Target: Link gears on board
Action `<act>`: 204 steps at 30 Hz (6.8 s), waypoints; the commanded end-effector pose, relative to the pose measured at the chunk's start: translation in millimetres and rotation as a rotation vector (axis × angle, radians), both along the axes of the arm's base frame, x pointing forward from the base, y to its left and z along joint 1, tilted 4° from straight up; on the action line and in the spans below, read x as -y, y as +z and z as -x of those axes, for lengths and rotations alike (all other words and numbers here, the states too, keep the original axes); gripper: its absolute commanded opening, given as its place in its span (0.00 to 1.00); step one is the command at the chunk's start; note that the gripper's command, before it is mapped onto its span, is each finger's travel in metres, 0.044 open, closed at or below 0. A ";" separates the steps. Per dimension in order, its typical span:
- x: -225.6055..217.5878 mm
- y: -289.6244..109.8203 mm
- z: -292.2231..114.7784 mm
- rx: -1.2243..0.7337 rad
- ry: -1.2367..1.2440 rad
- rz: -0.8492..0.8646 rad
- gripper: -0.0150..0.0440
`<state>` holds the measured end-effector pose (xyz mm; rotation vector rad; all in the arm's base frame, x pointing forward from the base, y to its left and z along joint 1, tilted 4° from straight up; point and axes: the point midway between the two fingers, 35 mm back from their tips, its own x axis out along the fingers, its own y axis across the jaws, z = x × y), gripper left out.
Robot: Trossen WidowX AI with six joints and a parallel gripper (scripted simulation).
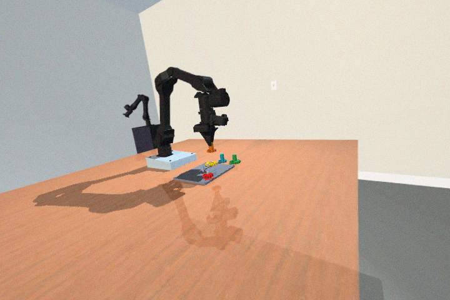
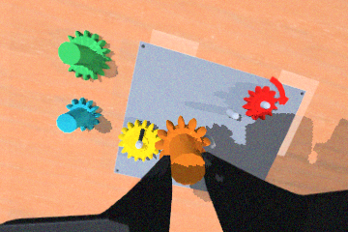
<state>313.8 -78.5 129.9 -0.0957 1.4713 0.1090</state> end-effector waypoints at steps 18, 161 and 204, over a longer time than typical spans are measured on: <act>55.9 -20.8 -10.1 0.009 0.020 0.007 0.25; -4.4 -27.3 -44.6 0.012 0.166 0.016 0.76; -107.7 -72.9 -70.7 0.022 0.317 0.021 0.87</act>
